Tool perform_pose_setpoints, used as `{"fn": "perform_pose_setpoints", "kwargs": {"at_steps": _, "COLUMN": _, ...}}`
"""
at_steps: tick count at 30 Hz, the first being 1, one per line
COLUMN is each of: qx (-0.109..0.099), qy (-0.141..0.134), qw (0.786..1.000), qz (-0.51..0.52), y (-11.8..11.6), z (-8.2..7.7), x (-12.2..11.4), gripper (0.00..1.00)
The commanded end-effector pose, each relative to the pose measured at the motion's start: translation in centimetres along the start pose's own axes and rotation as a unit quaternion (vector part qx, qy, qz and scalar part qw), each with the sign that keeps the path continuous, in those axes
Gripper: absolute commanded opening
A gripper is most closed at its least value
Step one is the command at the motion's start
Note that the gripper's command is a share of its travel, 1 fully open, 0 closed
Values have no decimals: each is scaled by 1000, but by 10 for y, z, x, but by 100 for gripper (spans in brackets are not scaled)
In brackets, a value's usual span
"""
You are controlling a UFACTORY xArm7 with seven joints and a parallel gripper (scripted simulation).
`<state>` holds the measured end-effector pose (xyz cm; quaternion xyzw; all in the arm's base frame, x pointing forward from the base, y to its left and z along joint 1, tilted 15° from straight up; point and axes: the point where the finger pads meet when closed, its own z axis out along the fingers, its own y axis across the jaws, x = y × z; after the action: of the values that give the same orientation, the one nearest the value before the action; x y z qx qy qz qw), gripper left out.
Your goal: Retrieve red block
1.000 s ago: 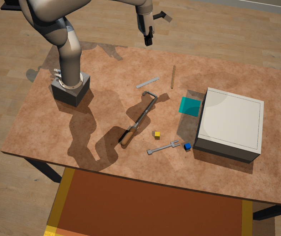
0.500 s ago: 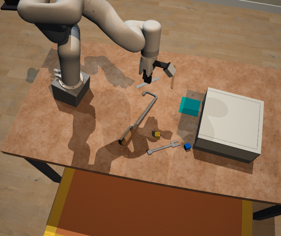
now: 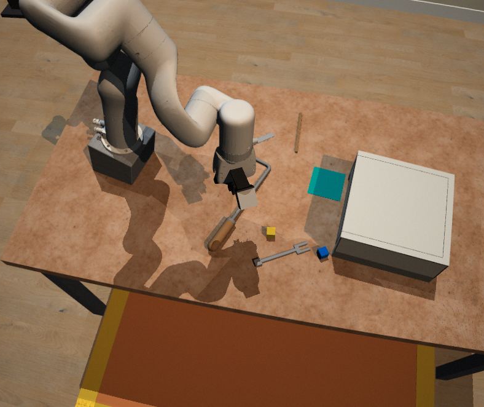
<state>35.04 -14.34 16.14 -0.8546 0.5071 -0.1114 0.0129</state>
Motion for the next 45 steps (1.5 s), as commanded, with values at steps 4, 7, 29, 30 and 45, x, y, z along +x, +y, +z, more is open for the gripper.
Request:
{"fn": "perform_pose_setpoints", "kwargs": {"at_steps": 4, "qx": 20, "qy": -7, "qw": 974, "qz": 224, "y": 60, "z": 18, "x": 39, "gripper": 0}}
{"fn": "perform_pose_setpoints", "kwargs": {"at_steps": 7, "qx": 23, "qy": -7, "qw": 967, "qz": 255, "y": 64, "z": 19, "x": 41, "gripper": 0}}
{"fn": "perform_pose_setpoints", "kwargs": {"at_steps": 29, "qx": 23, "qy": -7, "qw": 967, "qz": 255, "y": 64, "z": 19, "x": 41, "gripper": 0}}
{"fn": "perform_pose_setpoints", "kwargs": {"at_steps": 30, "qx": 23, "qy": -7, "qw": 967, "qz": 255, "y": 64, "z": 19, "x": 41, "gripper": 0}}
{"fn": "perform_pose_setpoints", "kwargs": {"at_steps": 45, "qx": 23, "qy": -17, "qw": 904, "qz": 427, "y": 62, "z": 20, "x": 42, "gripper": 0}}
